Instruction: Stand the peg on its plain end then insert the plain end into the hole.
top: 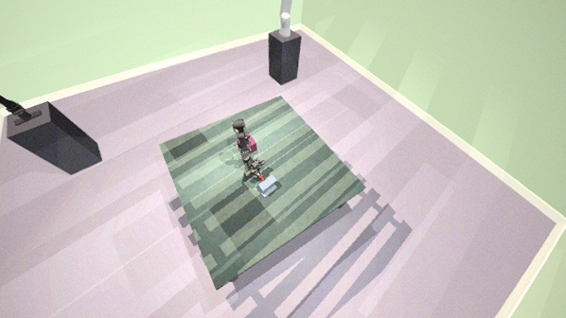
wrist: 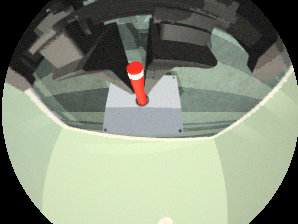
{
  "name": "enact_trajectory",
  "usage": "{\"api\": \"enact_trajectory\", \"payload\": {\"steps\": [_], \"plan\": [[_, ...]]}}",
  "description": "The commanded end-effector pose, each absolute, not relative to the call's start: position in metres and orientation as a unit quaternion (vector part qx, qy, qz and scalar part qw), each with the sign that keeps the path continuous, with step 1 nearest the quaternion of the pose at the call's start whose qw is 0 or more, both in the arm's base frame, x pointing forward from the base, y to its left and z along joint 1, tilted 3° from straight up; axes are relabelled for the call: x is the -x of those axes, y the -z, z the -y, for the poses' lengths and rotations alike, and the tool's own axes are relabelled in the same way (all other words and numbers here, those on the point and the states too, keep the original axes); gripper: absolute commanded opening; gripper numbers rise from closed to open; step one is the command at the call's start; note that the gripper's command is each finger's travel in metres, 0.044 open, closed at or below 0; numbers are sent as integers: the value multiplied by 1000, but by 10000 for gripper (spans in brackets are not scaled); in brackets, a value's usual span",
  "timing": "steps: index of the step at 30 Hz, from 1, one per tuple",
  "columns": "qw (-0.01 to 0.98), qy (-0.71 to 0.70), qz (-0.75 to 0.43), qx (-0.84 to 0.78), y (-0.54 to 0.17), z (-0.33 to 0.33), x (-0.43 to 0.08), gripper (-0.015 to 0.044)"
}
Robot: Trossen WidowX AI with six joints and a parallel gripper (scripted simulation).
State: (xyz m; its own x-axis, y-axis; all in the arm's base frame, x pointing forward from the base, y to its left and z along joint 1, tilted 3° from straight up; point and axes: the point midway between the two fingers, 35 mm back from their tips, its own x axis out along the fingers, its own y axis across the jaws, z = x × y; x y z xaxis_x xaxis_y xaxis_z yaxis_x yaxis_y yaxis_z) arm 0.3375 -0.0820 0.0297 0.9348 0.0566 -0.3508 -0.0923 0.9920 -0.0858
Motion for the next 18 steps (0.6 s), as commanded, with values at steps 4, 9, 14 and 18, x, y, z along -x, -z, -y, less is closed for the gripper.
{"api": "enact_trajectory", "payload": {"steps": [4, 9, 14, 18], "plan": [[982, -36, -177, 49, -28, 82, -342, 0], [982, -36, -177, 49, -27, 82, -344, 0], [982, -36, -177, 49, -26, 82, -347, 0], [982, -36, -177, 49, -25, 82, -349, 0]]}}
